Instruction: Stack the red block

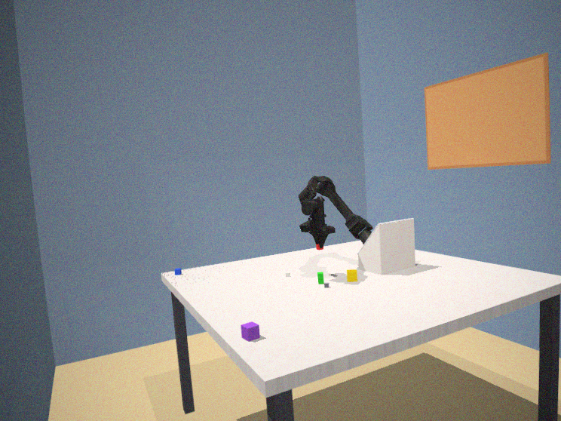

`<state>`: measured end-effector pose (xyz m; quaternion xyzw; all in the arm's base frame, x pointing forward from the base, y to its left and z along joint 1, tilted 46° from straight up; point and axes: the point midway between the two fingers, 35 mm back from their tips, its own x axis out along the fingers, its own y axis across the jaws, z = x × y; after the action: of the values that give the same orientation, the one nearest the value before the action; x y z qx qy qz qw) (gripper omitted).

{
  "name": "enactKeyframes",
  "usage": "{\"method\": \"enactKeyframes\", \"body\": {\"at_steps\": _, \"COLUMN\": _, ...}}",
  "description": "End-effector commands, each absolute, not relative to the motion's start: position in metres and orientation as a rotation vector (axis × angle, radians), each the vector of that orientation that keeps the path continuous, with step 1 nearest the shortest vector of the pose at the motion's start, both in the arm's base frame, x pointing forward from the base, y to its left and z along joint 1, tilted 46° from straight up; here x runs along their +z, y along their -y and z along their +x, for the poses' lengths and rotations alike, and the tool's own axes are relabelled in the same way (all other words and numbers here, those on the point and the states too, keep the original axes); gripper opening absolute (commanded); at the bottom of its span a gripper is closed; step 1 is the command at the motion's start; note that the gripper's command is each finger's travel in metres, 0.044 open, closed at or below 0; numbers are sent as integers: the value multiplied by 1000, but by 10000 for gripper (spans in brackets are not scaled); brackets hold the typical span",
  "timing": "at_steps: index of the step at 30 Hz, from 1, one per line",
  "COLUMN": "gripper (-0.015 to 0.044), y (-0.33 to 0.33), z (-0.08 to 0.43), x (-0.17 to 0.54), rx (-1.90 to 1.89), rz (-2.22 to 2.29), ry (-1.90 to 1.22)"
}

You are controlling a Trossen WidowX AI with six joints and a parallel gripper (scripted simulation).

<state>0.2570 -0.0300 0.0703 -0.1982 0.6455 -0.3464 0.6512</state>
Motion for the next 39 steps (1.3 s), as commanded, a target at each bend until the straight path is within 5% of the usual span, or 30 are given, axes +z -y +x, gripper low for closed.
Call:
{"method": "enactKeyframes", "body": {"at_steps": 1, "gripper": 0, "y": 21, "z": 271, "x": 62, "rx": -786, "rz": -443, "ry": -1463}}
{"method": "enactKeyframes", "body": {"at_steps": 23, "gripper": 0, "y": -14, "z": 322, "x": 11, "rx": -786, "rz": -441, "ry": -1459}}
{"method": "enactKeyframes", "body": {"at_steps": 39, "gripper": 0, "y": 21, "z": 321, "x": -24, "rx": -787, "rz": -442, "ry": -1458}}
